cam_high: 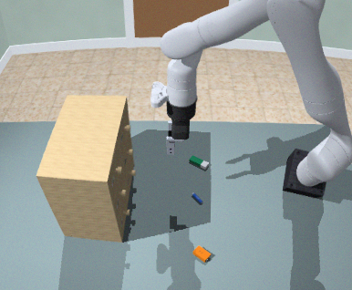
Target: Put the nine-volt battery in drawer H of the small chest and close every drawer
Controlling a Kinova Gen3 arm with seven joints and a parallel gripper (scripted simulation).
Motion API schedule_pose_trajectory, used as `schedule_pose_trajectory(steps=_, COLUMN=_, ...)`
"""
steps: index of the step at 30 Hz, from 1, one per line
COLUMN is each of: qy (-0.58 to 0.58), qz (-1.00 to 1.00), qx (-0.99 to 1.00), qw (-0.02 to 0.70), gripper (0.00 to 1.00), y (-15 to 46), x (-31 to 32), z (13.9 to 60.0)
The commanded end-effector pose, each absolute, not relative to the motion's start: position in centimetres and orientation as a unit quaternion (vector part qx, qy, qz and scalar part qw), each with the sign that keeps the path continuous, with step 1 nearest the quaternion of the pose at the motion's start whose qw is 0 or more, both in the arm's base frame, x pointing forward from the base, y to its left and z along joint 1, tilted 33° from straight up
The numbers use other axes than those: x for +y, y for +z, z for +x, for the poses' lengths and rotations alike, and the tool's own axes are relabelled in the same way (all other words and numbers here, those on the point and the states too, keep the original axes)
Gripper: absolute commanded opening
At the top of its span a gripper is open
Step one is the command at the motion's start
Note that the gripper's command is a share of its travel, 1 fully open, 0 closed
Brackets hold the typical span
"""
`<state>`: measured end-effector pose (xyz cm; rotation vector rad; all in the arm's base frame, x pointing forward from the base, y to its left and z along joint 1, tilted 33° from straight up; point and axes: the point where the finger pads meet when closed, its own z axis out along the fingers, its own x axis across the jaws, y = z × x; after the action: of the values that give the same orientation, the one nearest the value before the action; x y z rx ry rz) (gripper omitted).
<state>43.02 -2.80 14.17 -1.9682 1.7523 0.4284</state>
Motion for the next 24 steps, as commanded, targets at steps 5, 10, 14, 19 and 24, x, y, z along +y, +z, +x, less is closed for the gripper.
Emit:
schedule_pose_trajectory(steps=5, qy=0.155, qz=-0.717, qx=0.638, qw=0.234, gripper=1.0, y=14.5, x=-2.4, z=43.0)
schedule_pose_trajectory(steps=10, qy=0.155, qz=-0.717, qx=0.638, qw=0.234, gripper=1.0, y=16.0, x=-0.1, z=42.7)
schedule_pose_trajectory(steps=14, qy=0.155, qz=-0.717, qx=0.638, qw=0.234, gripper=1.0, y=17.9, x=3.0, z=42.4)
schedule_pose_trajectory(steps=19, qy=0.155, qz=-0.717, qx=0.638, qw=0.234, gripper=1.0, y=19.5, x=5.5, z=42.1)
schedule_pose_trajectory(steps=24, qy=0.155, qz=-0.717, qx=0.638, qw=0.234, gripper=1.0, y=21.4, x=8.7, z=41.7)
